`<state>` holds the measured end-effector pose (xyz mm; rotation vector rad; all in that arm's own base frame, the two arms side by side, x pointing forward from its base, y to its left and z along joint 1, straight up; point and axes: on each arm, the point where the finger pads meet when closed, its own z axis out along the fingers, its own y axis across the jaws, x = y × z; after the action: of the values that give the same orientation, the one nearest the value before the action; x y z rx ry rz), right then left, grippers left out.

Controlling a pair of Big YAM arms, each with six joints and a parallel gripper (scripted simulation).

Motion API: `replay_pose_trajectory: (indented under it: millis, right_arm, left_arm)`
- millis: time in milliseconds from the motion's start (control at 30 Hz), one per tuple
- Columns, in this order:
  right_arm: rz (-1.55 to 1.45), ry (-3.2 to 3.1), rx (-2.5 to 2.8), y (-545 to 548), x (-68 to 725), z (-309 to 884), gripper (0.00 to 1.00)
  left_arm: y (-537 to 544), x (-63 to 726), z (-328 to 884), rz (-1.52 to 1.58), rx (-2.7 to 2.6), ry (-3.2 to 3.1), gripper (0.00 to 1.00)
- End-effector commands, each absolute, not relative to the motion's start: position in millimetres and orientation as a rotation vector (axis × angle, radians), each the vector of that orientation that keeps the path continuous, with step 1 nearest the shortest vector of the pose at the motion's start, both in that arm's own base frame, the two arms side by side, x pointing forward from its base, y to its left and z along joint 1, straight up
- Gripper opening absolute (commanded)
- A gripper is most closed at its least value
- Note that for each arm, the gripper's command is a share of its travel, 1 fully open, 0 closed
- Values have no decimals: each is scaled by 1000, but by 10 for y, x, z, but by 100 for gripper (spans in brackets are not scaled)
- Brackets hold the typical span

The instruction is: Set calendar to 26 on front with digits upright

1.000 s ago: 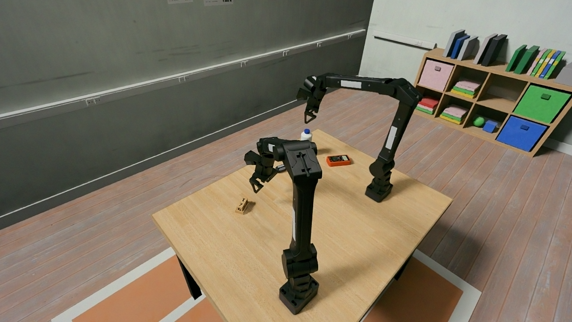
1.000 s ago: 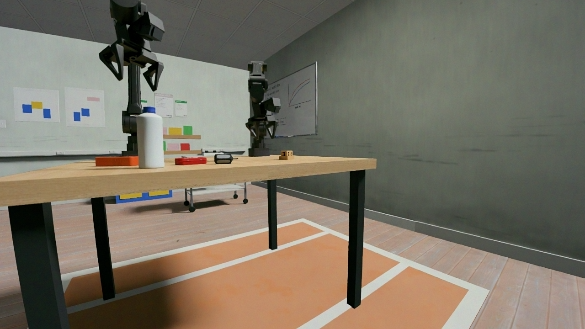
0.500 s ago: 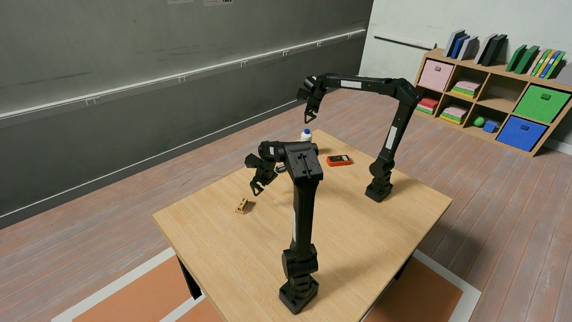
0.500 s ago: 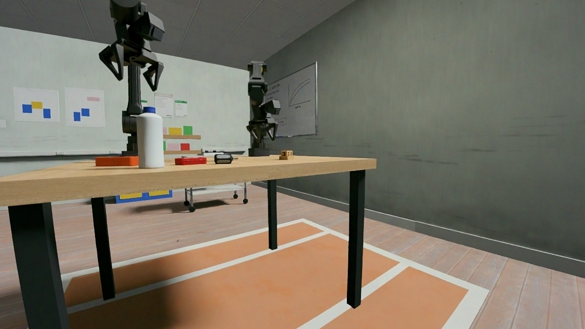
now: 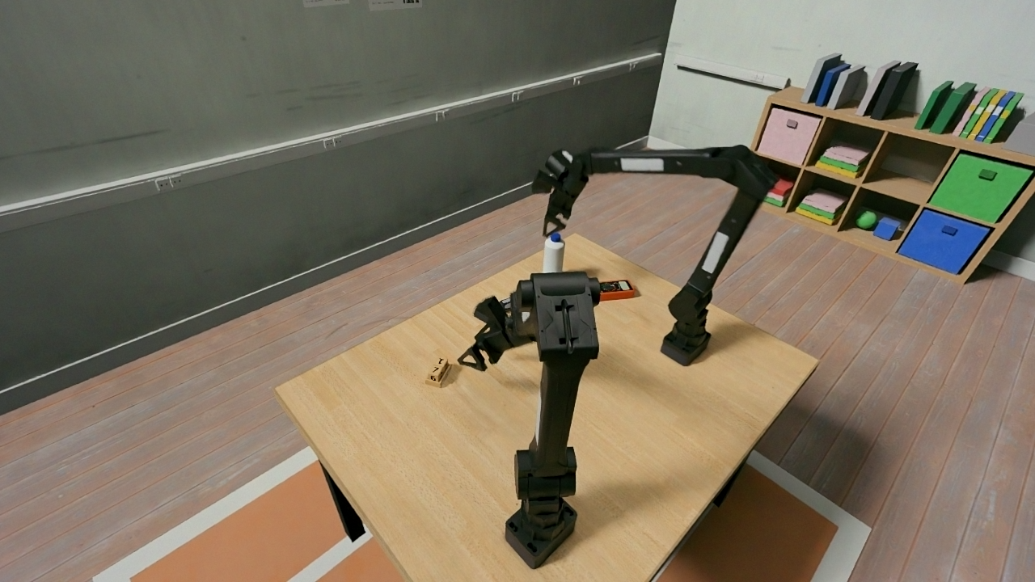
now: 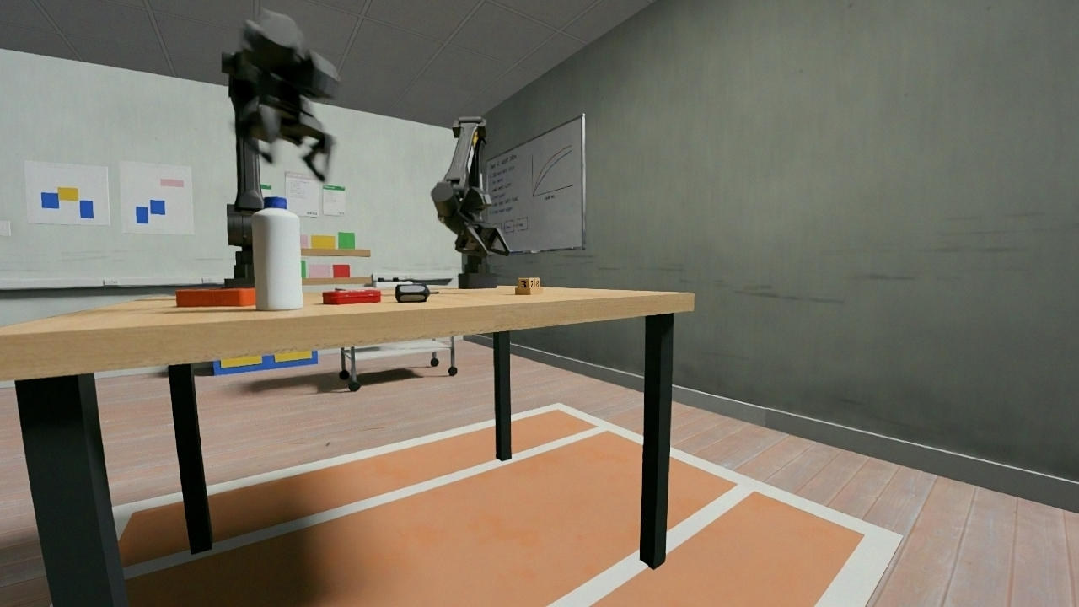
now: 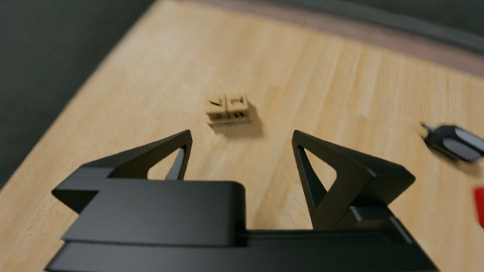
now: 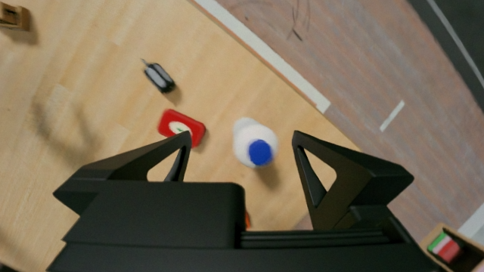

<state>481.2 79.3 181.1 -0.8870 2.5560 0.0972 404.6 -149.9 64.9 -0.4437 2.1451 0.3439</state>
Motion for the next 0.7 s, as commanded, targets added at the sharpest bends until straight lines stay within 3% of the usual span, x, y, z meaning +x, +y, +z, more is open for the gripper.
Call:
replay_pose_trajectory:
  millis: [0, 267, 667]
  right_arm:
    - [123, 2359, -843, 1601, 4504, 2115, 100]
    - [377, 1985, -920, 2846, 3256, 2232, 100]
    - [680, 1715, -942, 3253, 2078, 2262, 100]
  left_arm:
    - [-1538, 3976, 531, 347, -360, 2028, 100]
    - [-1388, 3860, 565, 411, -360, 1809, 100]
    - [-1397, 3886, 634, 382, -415, 1697, 100]
